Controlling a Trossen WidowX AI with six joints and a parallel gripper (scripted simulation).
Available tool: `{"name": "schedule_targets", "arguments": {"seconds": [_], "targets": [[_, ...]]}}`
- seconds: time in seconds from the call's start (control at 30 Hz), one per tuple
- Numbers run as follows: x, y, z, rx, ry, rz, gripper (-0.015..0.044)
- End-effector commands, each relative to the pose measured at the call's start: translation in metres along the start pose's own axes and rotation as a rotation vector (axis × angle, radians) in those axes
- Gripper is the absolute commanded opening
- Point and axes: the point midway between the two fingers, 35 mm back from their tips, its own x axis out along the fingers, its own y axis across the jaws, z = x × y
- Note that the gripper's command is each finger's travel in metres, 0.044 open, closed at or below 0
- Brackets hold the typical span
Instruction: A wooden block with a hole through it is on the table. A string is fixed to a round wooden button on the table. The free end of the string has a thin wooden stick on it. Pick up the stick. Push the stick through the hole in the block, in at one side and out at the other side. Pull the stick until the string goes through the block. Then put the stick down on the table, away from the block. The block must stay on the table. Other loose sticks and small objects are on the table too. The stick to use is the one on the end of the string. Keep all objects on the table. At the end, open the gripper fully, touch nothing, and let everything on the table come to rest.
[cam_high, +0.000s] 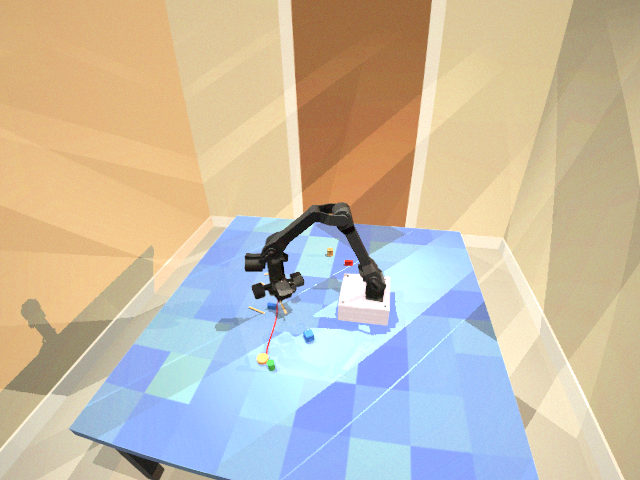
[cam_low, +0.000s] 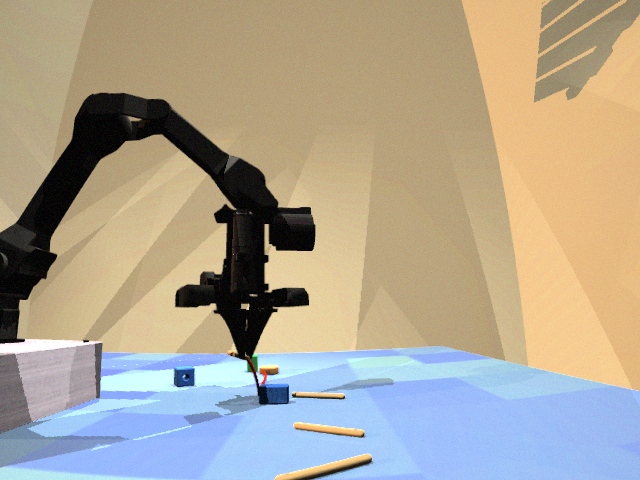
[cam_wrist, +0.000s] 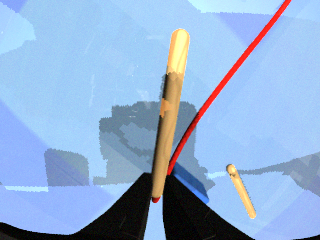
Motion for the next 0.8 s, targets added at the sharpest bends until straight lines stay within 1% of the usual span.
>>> {"name": "schedule_targets", "arguments": {"seconds": [0.0,0.77], "targets": [[0.000,-0.001,-0.006,-0.004,0.006,0.001,0.0000],[0.000,0.001,-0.031,-0.004,0.019,0.002,0.0000]]}}
